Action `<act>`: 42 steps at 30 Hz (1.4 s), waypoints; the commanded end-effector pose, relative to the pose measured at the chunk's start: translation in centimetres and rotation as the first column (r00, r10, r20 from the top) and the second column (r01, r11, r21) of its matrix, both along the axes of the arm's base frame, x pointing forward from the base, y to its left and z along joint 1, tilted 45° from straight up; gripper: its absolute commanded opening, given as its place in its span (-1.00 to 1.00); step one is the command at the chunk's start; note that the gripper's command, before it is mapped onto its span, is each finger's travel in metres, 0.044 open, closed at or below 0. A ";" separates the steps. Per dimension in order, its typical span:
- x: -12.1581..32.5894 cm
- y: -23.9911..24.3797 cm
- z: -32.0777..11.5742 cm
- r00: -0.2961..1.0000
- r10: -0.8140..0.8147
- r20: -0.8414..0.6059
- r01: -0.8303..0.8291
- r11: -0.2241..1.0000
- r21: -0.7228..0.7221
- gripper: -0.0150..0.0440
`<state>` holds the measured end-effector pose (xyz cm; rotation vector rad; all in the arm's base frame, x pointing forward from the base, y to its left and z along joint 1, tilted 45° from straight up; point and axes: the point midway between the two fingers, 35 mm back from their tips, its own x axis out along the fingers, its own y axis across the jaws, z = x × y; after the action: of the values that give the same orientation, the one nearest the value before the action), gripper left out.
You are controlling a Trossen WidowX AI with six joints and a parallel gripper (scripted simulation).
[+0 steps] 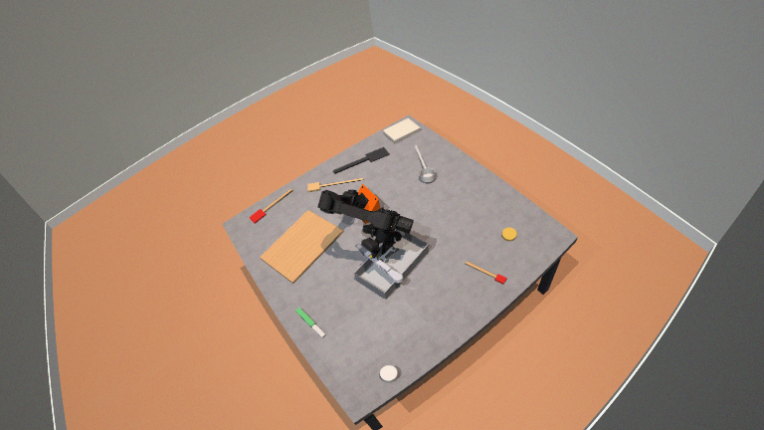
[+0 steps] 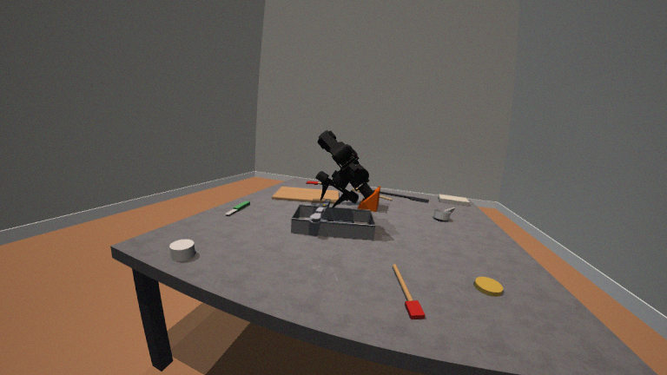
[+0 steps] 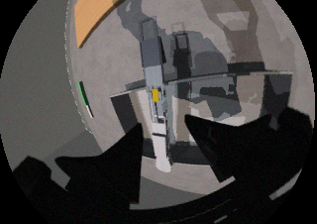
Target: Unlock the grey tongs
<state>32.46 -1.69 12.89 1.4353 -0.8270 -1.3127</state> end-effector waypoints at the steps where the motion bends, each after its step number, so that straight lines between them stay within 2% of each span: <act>1: 0.1 -0.6 -0.2 1.000 0.000 -0.002 0.000 1.000 -0.004 0.39; 36: 0.8 -6.0 -1.4 0.999 -0.030 0.020 0.031 0.999 -0.038 0.39; 42: 0.9 -5.6 -1.3 0.999 -0.027 0.023 0.028 0.999 -0.029 -0.14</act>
<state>33.35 -7.23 11.56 1.4216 -0.8781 -1.2998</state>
